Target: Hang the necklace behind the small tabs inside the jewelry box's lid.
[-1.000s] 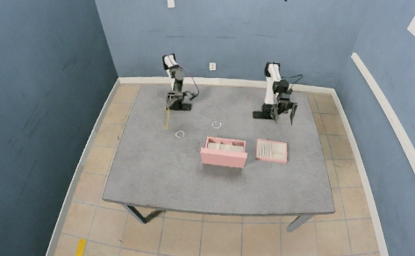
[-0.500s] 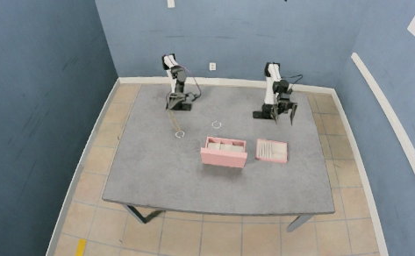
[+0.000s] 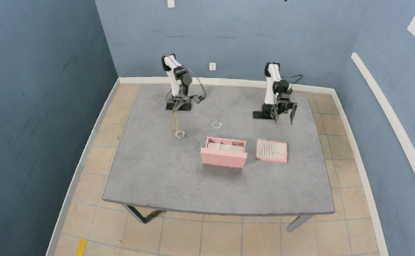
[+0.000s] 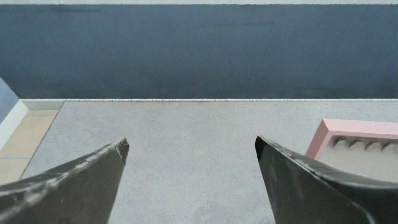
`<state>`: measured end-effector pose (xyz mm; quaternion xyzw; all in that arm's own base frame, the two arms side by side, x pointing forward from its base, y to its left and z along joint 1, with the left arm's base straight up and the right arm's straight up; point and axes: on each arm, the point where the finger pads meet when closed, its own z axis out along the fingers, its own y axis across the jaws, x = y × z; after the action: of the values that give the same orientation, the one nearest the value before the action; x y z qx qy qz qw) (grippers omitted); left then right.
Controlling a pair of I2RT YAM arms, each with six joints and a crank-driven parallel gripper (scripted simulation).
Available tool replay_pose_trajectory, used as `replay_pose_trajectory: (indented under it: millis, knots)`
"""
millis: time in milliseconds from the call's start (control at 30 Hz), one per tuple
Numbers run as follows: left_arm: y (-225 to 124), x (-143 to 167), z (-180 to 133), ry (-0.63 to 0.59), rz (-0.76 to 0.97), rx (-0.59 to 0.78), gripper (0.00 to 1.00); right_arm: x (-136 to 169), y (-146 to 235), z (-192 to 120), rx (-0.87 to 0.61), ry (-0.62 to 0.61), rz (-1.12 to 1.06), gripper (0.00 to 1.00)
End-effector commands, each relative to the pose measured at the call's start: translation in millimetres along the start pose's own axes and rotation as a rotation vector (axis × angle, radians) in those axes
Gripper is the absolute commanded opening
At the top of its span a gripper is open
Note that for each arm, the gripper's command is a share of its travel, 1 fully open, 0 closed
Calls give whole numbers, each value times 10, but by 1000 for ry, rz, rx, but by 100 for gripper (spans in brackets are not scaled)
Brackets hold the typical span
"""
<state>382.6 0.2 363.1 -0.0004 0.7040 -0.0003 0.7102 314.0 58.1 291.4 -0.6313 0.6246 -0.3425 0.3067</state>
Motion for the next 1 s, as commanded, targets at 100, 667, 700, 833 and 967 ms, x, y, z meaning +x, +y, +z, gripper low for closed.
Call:
replay_pose_trajectory:
  millis: [100,667,700,833,967]
  knots:
    - [27,-92,-40,-23,5,-10,100,-84,-81,-11,-16,7,1,0]
    - [27,-92,-40,-23,5,-10,100,-476,-213,159,-78,16,-47,0]
    - [27,-92,-40,-23,5,-10,100,-501,-231,168,-78,17,-48,0]
    - [27,-92,-40,-23,5,-10,100,-600,-269,220,-89,25,-56,0]
    - [27,-92,-40,-23,5,-10,100,-712,-294,258,-100,30,-69,0]
